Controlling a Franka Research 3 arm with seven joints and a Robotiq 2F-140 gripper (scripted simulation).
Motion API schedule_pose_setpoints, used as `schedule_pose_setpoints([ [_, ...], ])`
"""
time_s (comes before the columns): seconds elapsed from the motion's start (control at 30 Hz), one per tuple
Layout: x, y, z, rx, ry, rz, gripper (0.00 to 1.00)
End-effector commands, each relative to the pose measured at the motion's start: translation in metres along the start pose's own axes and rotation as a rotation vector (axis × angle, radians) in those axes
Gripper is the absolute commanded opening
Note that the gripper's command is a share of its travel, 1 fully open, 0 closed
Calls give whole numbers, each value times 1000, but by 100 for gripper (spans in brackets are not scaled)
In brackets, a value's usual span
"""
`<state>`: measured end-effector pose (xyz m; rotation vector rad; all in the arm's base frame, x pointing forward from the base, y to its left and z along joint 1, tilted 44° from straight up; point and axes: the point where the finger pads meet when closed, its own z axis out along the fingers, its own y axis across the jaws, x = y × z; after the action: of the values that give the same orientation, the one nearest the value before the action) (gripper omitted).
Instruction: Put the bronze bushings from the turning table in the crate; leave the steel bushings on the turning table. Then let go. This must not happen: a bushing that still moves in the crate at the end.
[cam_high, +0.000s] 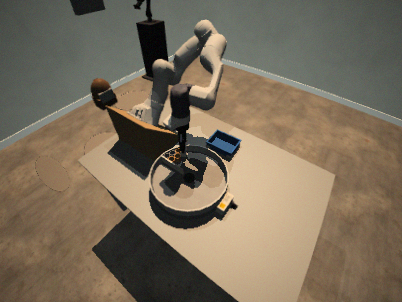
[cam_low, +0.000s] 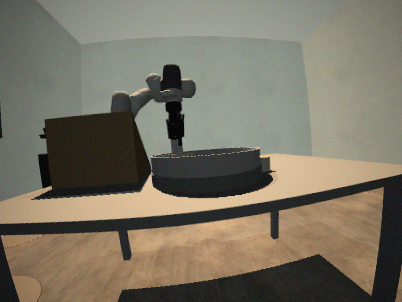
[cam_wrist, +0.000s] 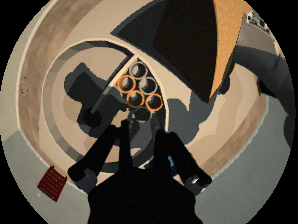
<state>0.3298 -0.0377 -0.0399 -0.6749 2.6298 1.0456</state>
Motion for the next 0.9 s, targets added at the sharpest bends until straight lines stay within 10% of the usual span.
schedule_pose_setpoints([
  [0.0,0,0,1,1,0,-2,28],
  [0.87,0,1,12,1,0,-2,28],
])
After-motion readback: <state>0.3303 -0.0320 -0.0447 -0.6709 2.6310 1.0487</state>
